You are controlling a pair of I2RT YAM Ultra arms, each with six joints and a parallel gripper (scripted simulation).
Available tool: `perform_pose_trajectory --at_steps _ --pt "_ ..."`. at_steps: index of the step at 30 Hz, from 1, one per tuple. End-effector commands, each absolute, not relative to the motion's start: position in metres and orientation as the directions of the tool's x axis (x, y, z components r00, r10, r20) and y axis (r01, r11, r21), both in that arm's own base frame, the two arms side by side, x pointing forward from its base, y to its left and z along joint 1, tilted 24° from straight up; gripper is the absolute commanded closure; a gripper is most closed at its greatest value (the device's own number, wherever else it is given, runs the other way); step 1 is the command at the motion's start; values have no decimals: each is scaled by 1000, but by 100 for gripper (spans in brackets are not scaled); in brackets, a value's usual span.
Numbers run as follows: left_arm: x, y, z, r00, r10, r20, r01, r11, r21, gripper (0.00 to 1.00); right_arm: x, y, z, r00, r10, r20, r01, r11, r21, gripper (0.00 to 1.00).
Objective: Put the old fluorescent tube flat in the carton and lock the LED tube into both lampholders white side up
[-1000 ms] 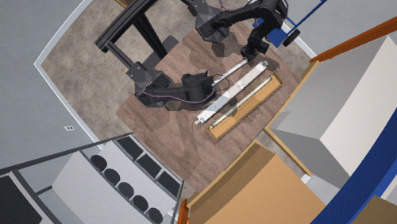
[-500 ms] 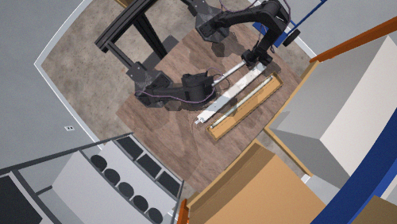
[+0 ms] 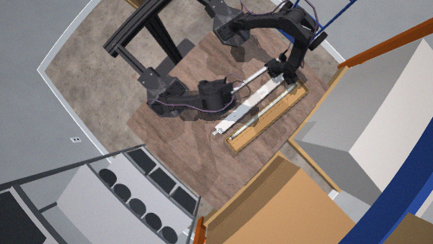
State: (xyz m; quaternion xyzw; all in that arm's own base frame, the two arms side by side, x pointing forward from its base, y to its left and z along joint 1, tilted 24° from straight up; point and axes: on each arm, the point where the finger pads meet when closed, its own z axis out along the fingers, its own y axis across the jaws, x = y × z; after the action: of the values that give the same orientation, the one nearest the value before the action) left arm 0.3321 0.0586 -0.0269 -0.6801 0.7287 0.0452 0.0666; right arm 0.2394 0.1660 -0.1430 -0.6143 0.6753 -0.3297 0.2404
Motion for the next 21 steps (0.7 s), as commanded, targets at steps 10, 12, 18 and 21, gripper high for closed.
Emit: perform_pose_trajectory --at_steps 10,12,18,21 --pt "328 57 -23 -53 -986 -156 -999 53 4 51 237 170 -135 -109 -992 68 -658 20 -752 89" --pt "322 59 -30 -51 -987 -153 -998 47 29 51 237 170 -135 -109 -992 68 -658 20 -752 89" --pt "335 62 -45 -59 -985 -160 -998 64 -26 51 237 170 -135 -109 -992 68 -658 20 -752 89" --pt "335 64 -54 -60 -985 -159 -997 65 -28 51 237 170 -135 -109 -992 68 -658 20 -752 89"
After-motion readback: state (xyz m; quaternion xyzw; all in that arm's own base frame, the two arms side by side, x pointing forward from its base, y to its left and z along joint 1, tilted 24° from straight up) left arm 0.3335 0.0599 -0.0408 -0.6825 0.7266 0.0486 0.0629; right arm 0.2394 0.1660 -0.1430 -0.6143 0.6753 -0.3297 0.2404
